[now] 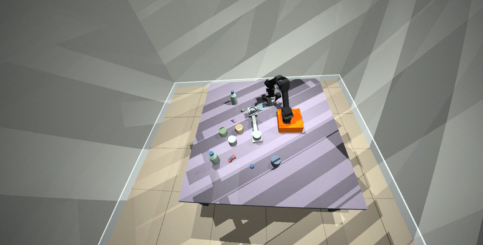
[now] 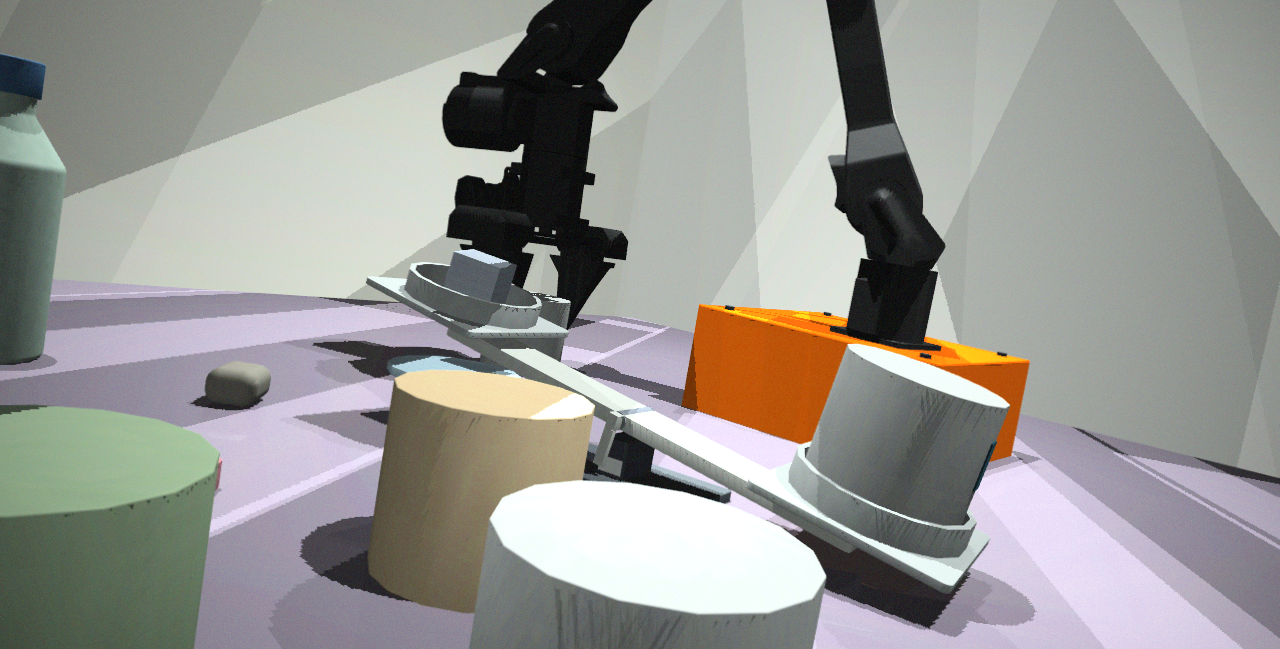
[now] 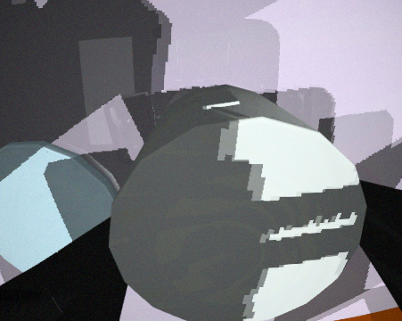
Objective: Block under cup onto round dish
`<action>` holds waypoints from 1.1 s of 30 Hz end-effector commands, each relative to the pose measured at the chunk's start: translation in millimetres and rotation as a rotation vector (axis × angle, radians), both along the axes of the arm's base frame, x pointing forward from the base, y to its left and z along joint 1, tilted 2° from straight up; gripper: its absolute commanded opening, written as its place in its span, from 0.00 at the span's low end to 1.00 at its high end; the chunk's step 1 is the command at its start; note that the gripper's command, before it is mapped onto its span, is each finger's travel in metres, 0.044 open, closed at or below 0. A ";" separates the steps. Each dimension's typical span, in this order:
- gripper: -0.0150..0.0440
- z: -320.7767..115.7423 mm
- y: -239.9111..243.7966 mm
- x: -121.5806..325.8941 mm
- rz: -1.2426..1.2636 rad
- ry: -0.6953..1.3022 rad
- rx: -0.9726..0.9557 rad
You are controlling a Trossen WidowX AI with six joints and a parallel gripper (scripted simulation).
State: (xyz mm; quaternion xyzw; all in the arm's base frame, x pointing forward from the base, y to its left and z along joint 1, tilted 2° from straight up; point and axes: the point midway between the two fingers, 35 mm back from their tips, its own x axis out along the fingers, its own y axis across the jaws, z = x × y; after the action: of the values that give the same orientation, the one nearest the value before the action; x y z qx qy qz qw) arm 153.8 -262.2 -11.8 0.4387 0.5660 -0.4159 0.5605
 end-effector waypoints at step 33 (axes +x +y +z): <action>0.69 106.1 173.8 164.4 0.385 -0.036 -0.023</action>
State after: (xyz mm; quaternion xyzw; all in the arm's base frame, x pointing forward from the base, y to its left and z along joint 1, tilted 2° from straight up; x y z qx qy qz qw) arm 314.0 -97.3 89.6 0.3256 0.6246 -0.2980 0.6443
